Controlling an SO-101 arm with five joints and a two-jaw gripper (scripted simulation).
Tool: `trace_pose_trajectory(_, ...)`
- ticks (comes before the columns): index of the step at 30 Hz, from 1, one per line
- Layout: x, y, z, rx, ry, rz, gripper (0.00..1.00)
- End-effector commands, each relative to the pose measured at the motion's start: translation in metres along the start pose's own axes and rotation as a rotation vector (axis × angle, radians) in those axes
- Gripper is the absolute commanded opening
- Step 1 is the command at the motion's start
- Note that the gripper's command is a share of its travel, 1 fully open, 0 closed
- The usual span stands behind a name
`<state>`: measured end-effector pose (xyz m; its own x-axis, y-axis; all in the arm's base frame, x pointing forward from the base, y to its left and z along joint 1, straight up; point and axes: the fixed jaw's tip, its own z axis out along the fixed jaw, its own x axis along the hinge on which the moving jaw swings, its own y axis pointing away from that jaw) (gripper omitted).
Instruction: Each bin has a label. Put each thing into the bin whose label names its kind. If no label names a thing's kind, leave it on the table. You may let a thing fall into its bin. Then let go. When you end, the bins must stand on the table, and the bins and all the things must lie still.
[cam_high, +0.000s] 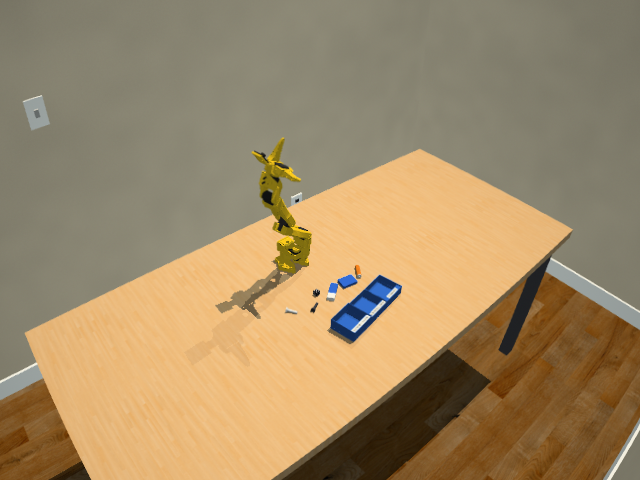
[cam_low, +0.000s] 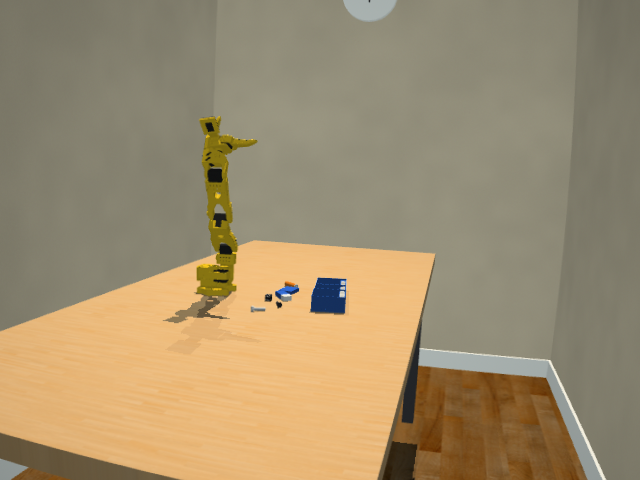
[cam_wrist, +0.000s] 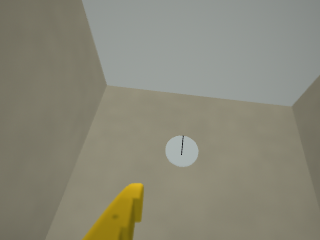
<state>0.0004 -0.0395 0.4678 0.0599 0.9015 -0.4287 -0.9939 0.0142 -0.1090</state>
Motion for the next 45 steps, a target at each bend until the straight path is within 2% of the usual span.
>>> trace_pose_trajectory(1,0.030,0.006,0.015,0.023,0.120,-0.068,1.00)
trace_pose_trajectory(5,0.048,0.010,0.023,0.025,0.197,-0.138,1.00)
trace_pose_trajectory(7,0.048,0.010,0.023,0.025,0.197,-0.138,1.00)
trace_pose_trajectory(8,0.032,0.007,0.012,-0.030,0.131,-0.120,1.00)
trace_pose_trajectory(22,0.093,0.014,0.027,-0.050,0.389,-0.353,1.00)
trace_pose_trajectory(24,0.093,0.014,0.027,-0.050,0.389,-0.353,1.00)
trace_pose_trajectory(25,0.079,0.013,0.020,-0.057,0.343,-0.331,1.00)
trace_pose_trajectory(39,0.138,0.009,0.023,-0.084,0.596,-0.543,1.00)
trace_pose_trajectory(41,0.138,0.009,0.023,-0.084,0.596,-0.543,1.00)
trace_pose_trajectory(42,0.128,0.010,0.020,-0.078,0.562,-0.527,1.00)
trace_pose_trajectory(45,0.139,0.006,0.018,-0.085,0.616,-0.567,1.00)
